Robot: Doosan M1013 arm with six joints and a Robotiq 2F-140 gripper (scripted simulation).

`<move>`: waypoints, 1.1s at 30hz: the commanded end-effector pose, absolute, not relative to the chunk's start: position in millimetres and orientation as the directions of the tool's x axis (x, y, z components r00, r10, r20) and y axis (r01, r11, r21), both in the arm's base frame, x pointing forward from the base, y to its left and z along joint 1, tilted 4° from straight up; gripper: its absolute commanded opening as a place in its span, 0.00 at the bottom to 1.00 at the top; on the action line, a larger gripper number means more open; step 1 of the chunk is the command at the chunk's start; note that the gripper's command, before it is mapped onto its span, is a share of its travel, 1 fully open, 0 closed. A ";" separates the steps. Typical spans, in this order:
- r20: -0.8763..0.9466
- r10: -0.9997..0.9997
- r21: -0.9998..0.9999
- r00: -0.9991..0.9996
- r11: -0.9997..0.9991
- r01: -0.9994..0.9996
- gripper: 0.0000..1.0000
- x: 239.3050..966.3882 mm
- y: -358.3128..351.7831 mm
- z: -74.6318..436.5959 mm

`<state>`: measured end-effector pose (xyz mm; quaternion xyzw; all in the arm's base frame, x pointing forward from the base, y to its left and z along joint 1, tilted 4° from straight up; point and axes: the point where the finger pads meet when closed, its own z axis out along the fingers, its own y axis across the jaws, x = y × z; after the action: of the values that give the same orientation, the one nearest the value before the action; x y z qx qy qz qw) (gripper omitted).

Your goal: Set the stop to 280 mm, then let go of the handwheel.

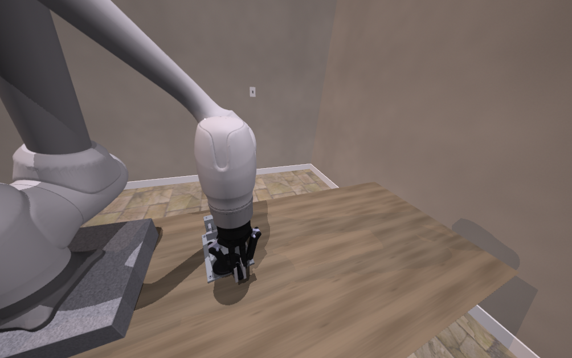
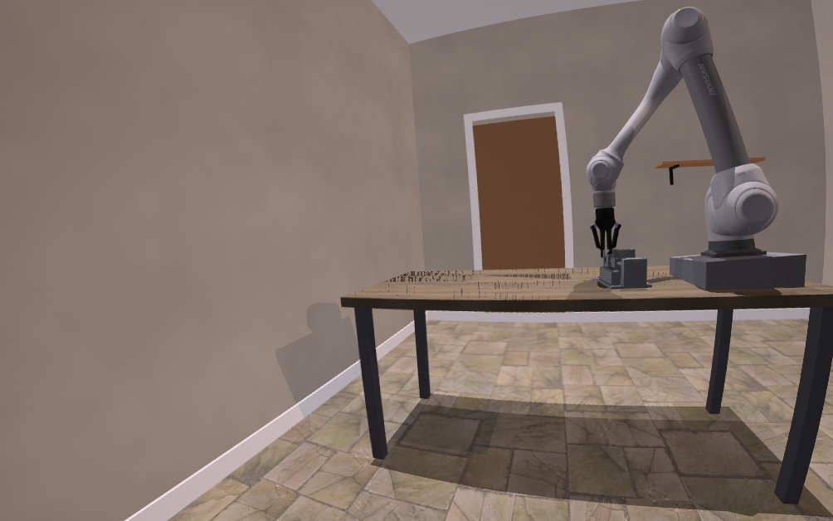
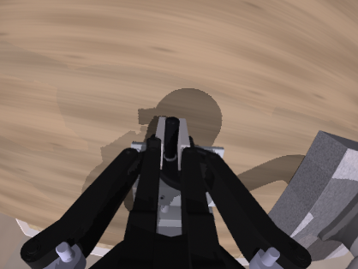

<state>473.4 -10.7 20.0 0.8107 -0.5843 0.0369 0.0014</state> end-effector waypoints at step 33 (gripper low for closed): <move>0.061 -0.947 -0.041 0.315 -0.318 -0.947 0.04 472.8 -9.5 40.4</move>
<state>473.2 -9.4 39.5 0.8108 -0.5842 0.0369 0.0013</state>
